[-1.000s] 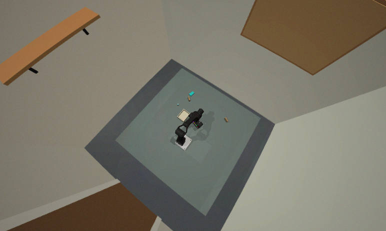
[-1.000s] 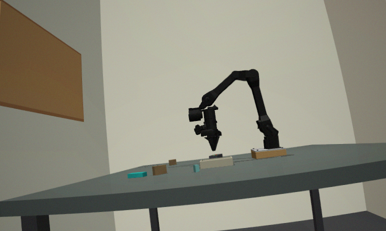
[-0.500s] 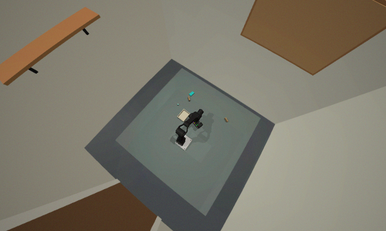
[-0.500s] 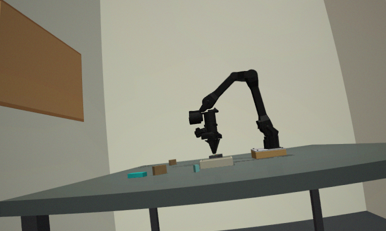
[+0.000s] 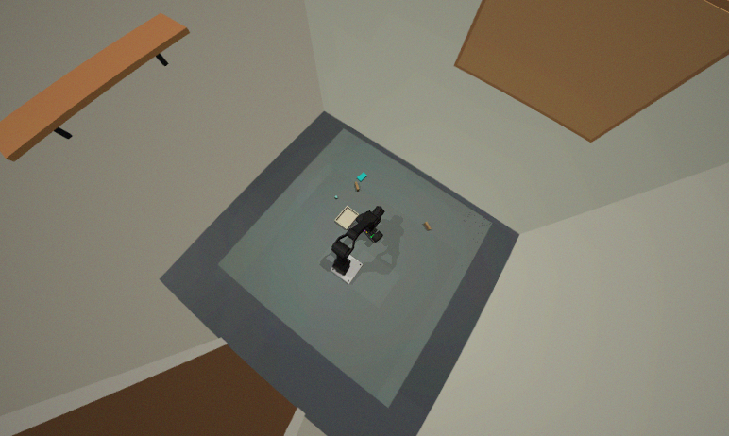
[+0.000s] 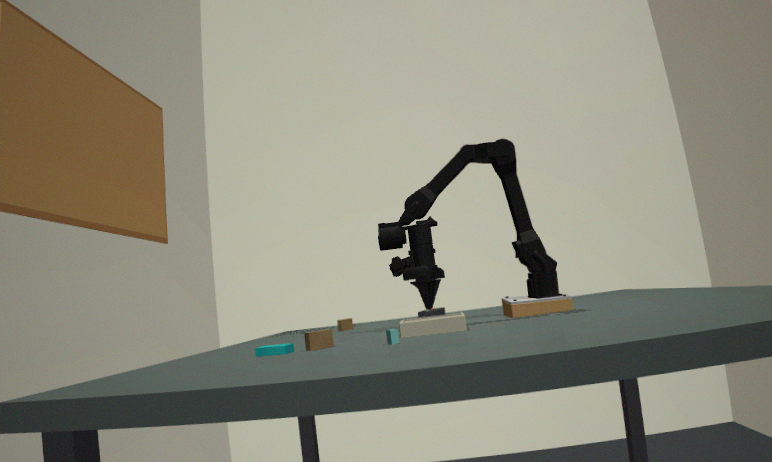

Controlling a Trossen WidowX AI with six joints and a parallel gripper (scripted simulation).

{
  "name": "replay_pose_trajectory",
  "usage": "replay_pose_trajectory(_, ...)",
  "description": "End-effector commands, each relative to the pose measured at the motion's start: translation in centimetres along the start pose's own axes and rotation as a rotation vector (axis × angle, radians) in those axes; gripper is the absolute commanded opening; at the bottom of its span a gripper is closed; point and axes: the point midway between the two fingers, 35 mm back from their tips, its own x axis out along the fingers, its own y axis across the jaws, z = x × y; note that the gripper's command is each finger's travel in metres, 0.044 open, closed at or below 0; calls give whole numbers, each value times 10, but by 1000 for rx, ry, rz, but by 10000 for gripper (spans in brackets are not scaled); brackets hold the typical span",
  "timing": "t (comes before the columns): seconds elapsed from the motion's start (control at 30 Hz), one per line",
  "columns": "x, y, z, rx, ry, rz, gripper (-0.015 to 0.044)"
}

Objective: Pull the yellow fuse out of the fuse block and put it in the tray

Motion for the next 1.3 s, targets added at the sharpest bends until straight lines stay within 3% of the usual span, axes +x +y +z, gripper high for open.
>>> replay_pose_trajectory(0.0, 3, -1, -1, 5, 2, -5, 74)
replay_pose_trajectory(0.5, 10, -1, -1, 5, 2, -5, 74)
replay_pose_trajectory(0.87, 9, 0, 0, 0, 1, 0, 1)
replay_pose_trajectory(1.27, 4, 0, 0, 1, 1, -1, 0)
